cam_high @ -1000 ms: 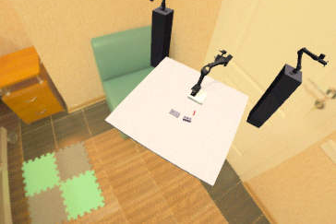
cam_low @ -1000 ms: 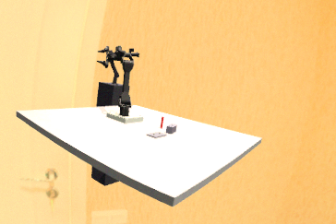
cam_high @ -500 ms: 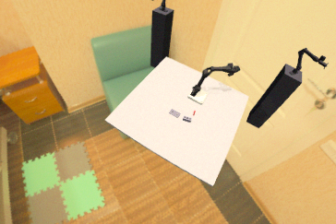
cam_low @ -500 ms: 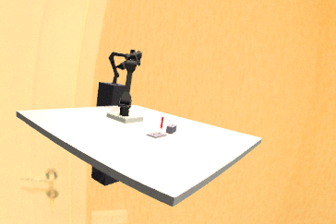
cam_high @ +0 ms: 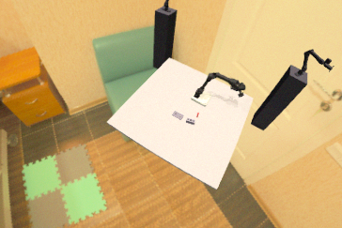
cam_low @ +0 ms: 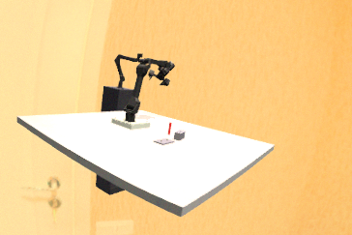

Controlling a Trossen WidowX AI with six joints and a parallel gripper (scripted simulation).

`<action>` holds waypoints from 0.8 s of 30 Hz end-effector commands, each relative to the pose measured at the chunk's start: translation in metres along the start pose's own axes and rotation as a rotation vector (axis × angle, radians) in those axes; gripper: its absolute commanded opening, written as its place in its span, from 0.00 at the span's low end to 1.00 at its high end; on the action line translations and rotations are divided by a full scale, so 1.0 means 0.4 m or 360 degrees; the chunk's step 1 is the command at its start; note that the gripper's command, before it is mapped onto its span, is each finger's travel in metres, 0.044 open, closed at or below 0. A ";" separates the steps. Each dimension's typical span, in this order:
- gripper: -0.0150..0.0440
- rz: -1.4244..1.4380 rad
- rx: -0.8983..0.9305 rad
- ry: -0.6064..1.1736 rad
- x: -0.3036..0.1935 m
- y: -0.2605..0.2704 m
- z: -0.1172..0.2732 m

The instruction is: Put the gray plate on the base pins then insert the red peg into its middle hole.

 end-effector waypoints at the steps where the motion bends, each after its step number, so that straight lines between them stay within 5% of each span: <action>1: 1.00 -0.0425 -0.0212 0.0048 -0.067 -0.113 0.060; 13: 1.00 -0.2052 -0.1020 -0.0108 -0.369 -0.389 0.399; 24: 1.00 -0.3513 -0.1691 -0.0610 -0.713 -0.398 0.729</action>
Point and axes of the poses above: the point midway between the two fingers, 35 mm back from their tips, its own z axis back along the fingers, its own y axis across the jaws, x = y × z, the point moved 1 cm from there along z, back along the fingers, and after that the axes turned 5 degrees about z, right-handed, at the moved point
